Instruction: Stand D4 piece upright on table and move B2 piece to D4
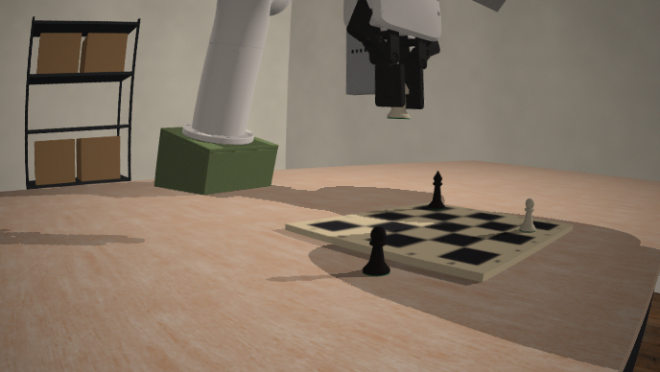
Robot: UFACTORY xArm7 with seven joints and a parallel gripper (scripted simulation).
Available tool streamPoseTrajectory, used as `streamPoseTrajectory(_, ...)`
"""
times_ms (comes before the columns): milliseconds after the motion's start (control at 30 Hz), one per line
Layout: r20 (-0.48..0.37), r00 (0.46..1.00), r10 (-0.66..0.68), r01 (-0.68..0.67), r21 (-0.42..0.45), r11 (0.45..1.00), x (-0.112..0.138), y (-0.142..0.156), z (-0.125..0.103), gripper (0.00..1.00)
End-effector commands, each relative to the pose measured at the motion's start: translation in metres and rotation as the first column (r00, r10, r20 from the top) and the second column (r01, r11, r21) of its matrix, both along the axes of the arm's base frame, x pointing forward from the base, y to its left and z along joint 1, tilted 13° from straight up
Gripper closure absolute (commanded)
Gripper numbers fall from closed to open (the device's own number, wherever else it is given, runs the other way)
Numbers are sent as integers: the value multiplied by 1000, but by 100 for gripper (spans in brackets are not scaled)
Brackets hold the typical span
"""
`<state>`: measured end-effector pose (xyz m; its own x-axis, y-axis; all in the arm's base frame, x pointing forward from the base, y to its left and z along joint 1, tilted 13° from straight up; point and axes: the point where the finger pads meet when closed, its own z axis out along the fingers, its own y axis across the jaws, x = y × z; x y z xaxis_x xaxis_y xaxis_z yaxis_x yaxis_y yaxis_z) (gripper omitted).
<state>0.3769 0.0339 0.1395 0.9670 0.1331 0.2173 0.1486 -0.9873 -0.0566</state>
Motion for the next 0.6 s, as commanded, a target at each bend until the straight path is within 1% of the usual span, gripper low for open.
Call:
streamPoseTrajectory(0,8,1000,1,-1,-1,1000,-2,-2,2,100)
streamPoseTrajectory(300,8,1000,1,-1,-1,1000,-1,-2,0,100)
streamPoseTrajectory(467,8,1000,1,-1,-1,1000,0,-1,-6,100)
streamPoseTrajectory(567,8,1000,1,-1,-1,1000,2,-1,-15,100)
